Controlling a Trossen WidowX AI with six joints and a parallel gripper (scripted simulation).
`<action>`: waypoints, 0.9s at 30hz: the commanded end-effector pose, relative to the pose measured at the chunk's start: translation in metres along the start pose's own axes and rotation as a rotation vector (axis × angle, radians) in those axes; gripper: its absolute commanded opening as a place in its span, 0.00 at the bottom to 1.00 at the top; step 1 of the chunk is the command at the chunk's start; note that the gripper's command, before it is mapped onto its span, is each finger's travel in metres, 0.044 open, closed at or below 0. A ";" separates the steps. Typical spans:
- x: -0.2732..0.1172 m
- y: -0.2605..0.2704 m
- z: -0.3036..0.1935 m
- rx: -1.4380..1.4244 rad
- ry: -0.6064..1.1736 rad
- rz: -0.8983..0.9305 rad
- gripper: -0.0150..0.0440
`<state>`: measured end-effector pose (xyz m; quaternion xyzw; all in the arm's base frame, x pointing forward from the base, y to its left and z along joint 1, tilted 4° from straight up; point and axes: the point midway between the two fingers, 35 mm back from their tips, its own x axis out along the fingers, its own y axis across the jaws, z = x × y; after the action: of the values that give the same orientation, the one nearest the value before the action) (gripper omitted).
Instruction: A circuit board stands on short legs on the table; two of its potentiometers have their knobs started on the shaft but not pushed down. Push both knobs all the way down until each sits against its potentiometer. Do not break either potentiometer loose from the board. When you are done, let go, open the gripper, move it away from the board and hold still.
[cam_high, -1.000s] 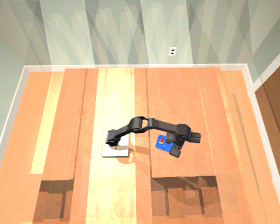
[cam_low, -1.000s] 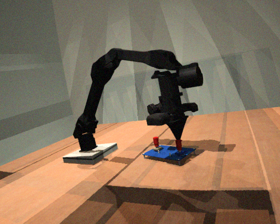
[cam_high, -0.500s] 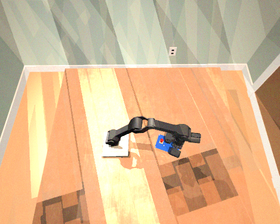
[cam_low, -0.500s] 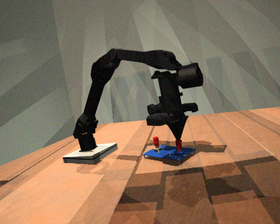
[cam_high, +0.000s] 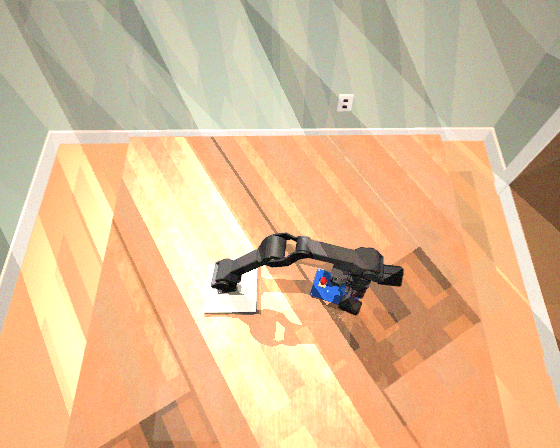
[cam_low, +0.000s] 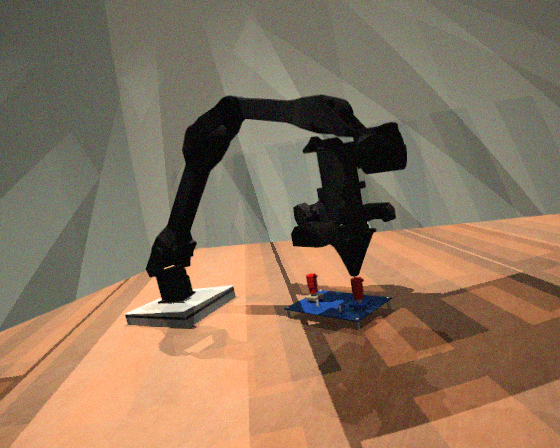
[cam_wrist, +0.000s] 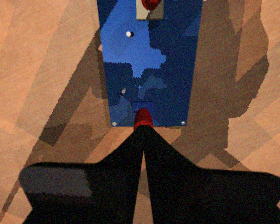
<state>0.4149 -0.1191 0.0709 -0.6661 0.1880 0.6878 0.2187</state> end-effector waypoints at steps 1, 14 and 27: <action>-0.008 0.000 -0.002 -0.001 0.010 0.003 0.25; -0.011 0.002 0.013 0.000 0.001 0.000 0.74; -0.030 0.035 0.145 0.033 -0.005 -0.001 1.00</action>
<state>0.3063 -0.0814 0.1113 -0.6673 0.1988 0.6802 0.2291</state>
